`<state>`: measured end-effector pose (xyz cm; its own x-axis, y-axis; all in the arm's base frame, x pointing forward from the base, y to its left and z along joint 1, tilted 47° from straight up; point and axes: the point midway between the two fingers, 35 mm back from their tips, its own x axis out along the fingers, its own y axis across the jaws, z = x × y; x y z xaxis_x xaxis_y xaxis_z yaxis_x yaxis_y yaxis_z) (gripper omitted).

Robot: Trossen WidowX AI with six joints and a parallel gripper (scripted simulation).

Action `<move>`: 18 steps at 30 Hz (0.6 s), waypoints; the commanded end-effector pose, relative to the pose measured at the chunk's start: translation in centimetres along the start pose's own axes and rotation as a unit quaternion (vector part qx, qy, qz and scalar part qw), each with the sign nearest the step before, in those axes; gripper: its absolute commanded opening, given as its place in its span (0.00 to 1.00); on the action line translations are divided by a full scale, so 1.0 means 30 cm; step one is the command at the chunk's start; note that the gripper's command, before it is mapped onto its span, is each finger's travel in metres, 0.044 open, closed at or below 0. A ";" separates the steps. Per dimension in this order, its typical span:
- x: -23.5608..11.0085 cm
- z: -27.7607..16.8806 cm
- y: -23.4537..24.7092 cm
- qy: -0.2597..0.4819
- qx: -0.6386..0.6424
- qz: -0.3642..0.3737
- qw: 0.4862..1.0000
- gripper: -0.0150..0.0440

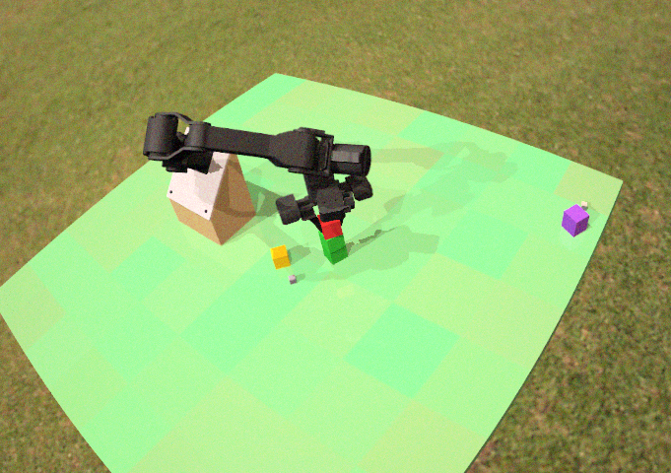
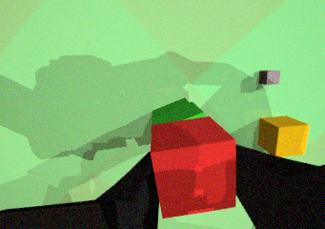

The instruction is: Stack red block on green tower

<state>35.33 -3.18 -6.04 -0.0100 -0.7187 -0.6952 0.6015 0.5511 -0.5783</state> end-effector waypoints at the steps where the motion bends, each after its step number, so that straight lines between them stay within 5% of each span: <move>1: 0.007 -0.006 -0.003 -0.001 -0.005 -0.004 1.000 0.25; 18: 0.012 -0.006 -0.003 -0.001 -0.005 -0.004 1.000 0.25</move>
<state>35.26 -3.30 -6.19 -0.0117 -0.7192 -0.6947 0.6002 0.5506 -0.5802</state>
